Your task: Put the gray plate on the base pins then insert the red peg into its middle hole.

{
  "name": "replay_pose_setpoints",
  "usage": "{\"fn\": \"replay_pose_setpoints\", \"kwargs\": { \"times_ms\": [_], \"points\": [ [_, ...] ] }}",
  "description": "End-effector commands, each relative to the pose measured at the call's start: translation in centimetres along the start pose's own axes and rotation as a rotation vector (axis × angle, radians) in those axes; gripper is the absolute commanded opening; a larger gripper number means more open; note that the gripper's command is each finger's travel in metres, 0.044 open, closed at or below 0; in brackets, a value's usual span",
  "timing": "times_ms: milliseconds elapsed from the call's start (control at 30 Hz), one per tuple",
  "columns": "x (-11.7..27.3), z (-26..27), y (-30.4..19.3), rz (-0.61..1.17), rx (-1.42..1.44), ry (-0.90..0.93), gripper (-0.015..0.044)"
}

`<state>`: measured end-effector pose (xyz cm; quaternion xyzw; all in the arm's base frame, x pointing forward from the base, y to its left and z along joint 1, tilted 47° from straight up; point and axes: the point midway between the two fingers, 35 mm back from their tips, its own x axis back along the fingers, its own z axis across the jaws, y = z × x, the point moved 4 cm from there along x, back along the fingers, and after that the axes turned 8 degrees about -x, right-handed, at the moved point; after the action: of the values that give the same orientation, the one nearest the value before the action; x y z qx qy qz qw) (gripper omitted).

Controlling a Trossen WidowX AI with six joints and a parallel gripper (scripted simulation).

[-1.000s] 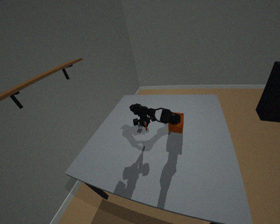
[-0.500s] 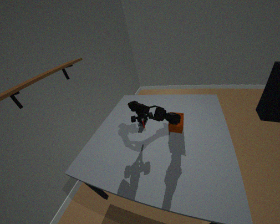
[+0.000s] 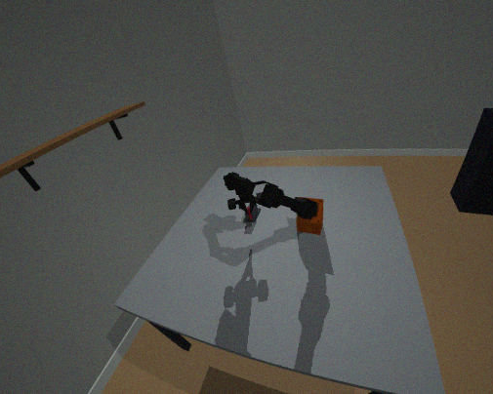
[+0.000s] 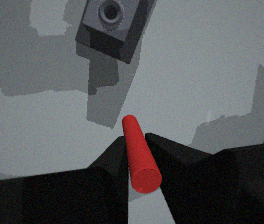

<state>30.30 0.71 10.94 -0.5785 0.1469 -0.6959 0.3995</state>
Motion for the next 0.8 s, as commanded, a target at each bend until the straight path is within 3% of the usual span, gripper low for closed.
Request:
{"fn": "replay_pose_setpoints", "kwargs": {
  "times_ms": [0, 767],
  "points": [
    [0.1, 0.4, 1.5, -0.004, 0.004, -0.003, 0.0],
    [-0.2, 1.3, 8.6, 0.001, 0.015, -0.005, 0.0]
  ]
}}
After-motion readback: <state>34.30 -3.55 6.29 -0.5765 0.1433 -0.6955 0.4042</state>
